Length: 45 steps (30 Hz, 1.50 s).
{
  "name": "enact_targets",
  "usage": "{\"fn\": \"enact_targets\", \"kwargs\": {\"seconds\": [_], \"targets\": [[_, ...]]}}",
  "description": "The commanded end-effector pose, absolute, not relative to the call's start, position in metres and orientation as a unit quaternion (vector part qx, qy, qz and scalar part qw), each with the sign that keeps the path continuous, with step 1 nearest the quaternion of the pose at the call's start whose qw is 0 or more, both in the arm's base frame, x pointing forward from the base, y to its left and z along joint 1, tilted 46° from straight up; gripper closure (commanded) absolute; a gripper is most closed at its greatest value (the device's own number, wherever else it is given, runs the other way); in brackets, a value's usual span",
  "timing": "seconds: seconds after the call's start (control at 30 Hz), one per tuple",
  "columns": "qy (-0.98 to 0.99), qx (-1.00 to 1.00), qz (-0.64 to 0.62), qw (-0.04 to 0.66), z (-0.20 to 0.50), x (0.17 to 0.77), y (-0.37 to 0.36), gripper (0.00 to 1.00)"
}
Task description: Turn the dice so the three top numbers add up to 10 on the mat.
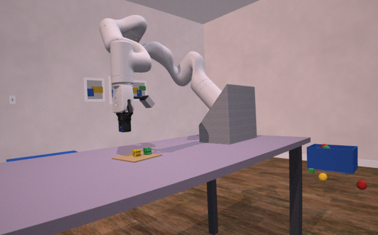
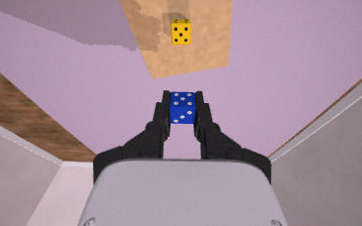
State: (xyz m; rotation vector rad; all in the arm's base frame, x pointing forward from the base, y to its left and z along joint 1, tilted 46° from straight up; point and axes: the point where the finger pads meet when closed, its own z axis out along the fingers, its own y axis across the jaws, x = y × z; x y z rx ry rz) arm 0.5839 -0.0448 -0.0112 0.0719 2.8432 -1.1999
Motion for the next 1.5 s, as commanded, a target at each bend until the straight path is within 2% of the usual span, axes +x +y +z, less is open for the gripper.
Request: {"fn": "enact_targets", "kwargs": {"seconds": [0.0, 0.7, 1.47], "targets": [[0.921, 0.016, -0.389, 0.019, -0.009, 0.586, -0.045, 0.79], [0.921, 0.016, -0.389, 0.019, -0.021, 0.587, -0.057, 0.79], [0.921, 0.016, -0.389, 0.019, -0.075, 0.589, -0.113, 0.79]]}}
